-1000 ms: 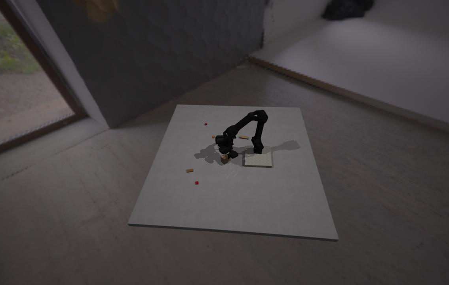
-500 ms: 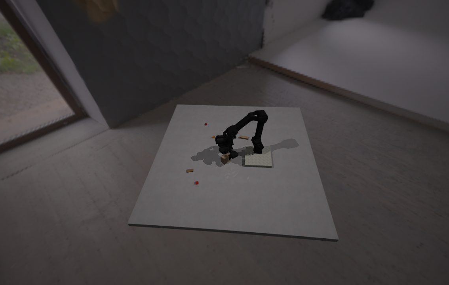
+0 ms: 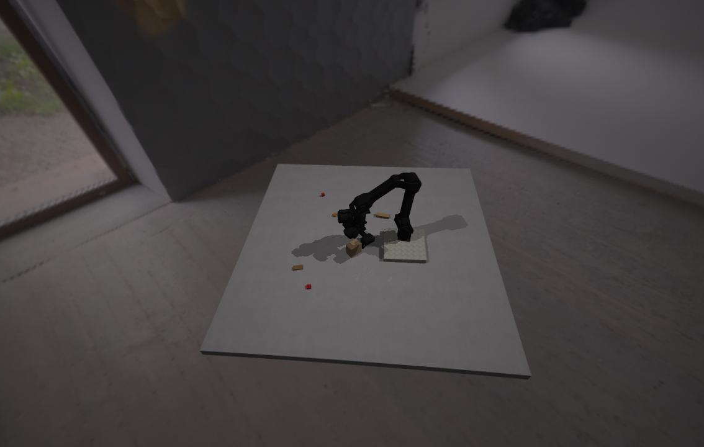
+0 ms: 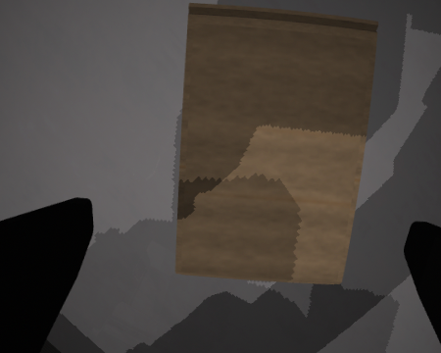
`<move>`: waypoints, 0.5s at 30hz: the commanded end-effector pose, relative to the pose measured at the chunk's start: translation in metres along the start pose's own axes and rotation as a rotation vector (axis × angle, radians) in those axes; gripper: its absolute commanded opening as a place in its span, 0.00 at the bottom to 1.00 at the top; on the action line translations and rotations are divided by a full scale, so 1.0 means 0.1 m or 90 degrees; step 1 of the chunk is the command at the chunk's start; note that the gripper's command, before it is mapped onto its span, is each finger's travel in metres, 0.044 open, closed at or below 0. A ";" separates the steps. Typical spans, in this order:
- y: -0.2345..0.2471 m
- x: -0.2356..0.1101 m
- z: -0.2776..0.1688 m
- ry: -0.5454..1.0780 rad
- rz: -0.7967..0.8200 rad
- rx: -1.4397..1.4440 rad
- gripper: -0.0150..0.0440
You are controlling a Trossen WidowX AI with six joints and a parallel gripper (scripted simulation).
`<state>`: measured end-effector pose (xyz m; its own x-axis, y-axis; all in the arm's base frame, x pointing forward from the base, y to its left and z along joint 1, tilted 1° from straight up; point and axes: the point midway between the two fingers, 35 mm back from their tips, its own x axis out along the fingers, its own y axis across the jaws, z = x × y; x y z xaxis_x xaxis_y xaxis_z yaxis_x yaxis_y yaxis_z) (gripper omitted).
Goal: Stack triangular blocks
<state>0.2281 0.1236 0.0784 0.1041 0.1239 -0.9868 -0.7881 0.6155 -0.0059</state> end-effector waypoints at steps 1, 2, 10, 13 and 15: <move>-0.02 -0.63 0.05 -0.025 -0.011 -0.003 1.00; -0.01 -0.77 0.02 -0.024 -0.011 -0.003 1.00; -0.01 -0.82 0.03 -0.029 -0.016 -0.001 1.00; -0.01 -0.82 0.03 -0.029 -0.016 -0.001 1.00; -0.01 -0.82 0.03 -0.029 -0.016 -0.001 1.00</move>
<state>0.2217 0.1145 0.1596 0.1489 0.1434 -0.9784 -0.7861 0.6175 -0.0292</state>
